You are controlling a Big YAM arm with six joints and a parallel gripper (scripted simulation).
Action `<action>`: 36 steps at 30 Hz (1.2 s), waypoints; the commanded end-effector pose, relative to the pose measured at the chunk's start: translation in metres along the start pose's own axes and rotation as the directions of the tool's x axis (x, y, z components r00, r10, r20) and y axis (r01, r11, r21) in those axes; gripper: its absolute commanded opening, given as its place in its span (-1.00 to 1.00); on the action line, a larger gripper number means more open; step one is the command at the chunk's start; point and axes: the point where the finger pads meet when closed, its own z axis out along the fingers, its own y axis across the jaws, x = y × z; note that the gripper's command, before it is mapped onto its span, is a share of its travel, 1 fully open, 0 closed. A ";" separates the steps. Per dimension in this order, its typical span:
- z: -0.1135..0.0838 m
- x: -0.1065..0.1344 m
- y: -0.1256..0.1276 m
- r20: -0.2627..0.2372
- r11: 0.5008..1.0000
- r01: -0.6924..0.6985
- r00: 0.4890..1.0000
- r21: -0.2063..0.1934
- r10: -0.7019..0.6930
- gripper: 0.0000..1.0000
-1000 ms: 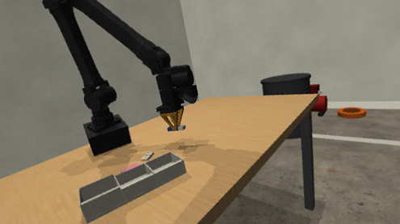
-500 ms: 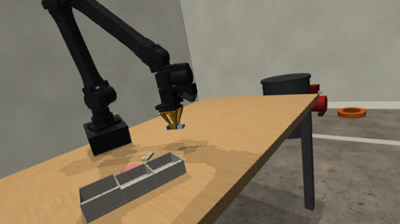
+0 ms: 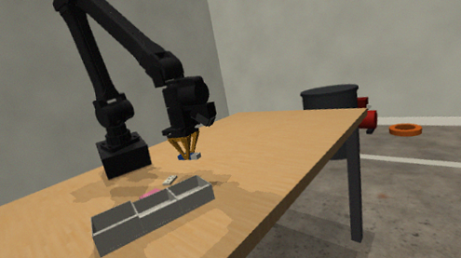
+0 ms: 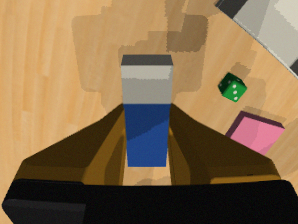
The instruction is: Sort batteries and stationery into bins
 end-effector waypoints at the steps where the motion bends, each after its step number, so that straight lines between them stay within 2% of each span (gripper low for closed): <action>1: -0.012 -0.023 -0.028 0.036 0.999 0.036 0.999 0.007 -0.037 -0.64; 8: -0.012 -0.023 -0.072 0.035 0.999 0.037 0.999 0.011 -0.037 -0.64; 10: -0.012 -0.023 -0.072 0.035 0.999 0.037 0.999 0.011 -0.037 -0.64; 15: -0.013 -0.023 -0.104 0.035 0.999 0.038 0.999 0.014 -0.038 -0.64; 18: -0.013 -0.023 -0.122 0.037 0.991 -0.134 0.990 0.009 0.133 -0.64; 25: -0.013 -0.023 -0.166 0.031 0.924 -0.382 0.924 0.001 0.382 -0.64; 27: -0.013 -0.023 -0.166 0.031 0.924 -0.382 0.924 0.001 0.382 -0.64; 28: -0.013 -0.023 -0.173 0.033 0.890 -0.456 0.889 0.002 0.456 -0.64; 31: -0.014 -0.022 -0.189 0.030 0.849 -0.528 0.849 -0.002 0.528 -0.64; 33: -0.014 -0.026 -0.192 0.035 0.819 -0.573 0.819 -0.004 0.573 -0.64; 34: -0.008 -0.024 -0.179 0.028 0.802 -0.597 0.802 -0.007 0.597 -0.64; 35: -0.009 -0.015 -0.173 0.025 0.783 -0.621 0.783 -0.007 0.621 -0.64; 36: -0.012 -0.016 -0.174 0.027 0.765 -0.644 0.765 -0.008 0.644 -0.64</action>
